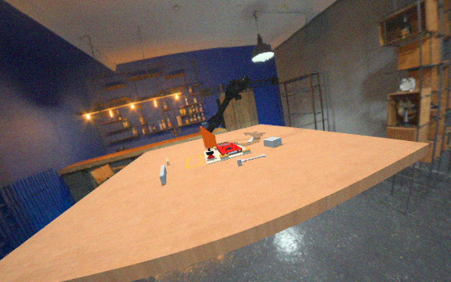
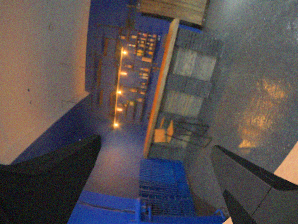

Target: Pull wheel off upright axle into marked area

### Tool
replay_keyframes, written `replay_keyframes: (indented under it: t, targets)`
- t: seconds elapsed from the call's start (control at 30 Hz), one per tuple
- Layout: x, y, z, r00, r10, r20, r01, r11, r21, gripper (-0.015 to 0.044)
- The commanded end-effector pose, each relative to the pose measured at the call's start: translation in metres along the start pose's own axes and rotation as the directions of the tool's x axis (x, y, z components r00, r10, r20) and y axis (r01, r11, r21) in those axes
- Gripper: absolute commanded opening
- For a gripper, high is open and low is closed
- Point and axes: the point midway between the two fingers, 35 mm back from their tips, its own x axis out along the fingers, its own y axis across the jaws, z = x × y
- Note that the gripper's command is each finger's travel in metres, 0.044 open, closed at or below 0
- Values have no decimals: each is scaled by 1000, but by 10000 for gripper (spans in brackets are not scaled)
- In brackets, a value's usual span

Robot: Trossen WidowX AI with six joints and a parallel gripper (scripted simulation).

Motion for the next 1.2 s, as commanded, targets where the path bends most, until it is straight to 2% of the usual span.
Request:
replay_keyframes:
  t: [0.0, 0.1, 0.37, 0.63, 0.9, 1.17]
  targets:
    - [0, -1, 1, 1000, -4, 2, 4, 1000, 1, 374]
    - [2, -18, 9, 998, -62, 28, 62, 998, 9, 300]
    - [-1, -77, 37, 959, -261, 113, 256, 965, 57, 300]
    - [-22, -139, 64, 872, -453, 186, 435, 891, 134, 300]
    - [-62, -203, 87, 736, -634, 239, 586, 773, 243, 300]
    - [-117, -259, 99, 571, -780, 256, 678, 624, 388, 300]
